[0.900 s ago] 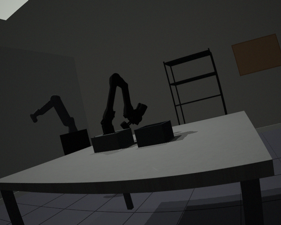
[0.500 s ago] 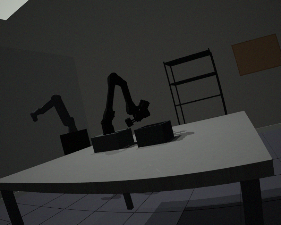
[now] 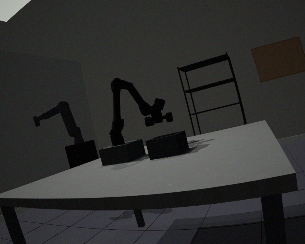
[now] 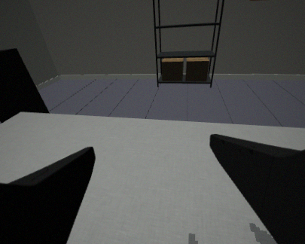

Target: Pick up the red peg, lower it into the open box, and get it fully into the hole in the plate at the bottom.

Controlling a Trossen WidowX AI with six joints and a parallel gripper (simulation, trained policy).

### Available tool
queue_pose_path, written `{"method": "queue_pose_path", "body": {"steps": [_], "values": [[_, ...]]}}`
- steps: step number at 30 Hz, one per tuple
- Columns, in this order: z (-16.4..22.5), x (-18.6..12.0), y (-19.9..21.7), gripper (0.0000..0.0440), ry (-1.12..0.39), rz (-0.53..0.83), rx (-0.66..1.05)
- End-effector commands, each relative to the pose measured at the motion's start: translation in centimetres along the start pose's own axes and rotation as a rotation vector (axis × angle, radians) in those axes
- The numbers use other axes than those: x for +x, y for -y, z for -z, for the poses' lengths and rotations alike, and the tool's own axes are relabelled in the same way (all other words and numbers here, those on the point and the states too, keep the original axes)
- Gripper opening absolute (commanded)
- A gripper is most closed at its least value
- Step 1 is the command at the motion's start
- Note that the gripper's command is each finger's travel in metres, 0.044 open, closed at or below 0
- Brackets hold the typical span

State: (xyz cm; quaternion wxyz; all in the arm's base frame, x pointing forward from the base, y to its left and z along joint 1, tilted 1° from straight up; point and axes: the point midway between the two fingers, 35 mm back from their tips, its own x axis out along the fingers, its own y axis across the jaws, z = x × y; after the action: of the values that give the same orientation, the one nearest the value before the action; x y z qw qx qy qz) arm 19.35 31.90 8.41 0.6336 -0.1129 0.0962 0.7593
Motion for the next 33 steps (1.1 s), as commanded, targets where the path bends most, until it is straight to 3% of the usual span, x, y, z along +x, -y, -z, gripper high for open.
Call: {"method": "queue_pose_path", "body": {"steps": [1,17,33], "values": [[-1.2,-0.5,2.0,0.044,-0.028,0.088,0.116],[-3.1,-3.1,6.3,0.044,-0.11,0.368,0.59],[-3.7,-7.5,7.5,0.044,-0.186,0.678,1.041]]}}
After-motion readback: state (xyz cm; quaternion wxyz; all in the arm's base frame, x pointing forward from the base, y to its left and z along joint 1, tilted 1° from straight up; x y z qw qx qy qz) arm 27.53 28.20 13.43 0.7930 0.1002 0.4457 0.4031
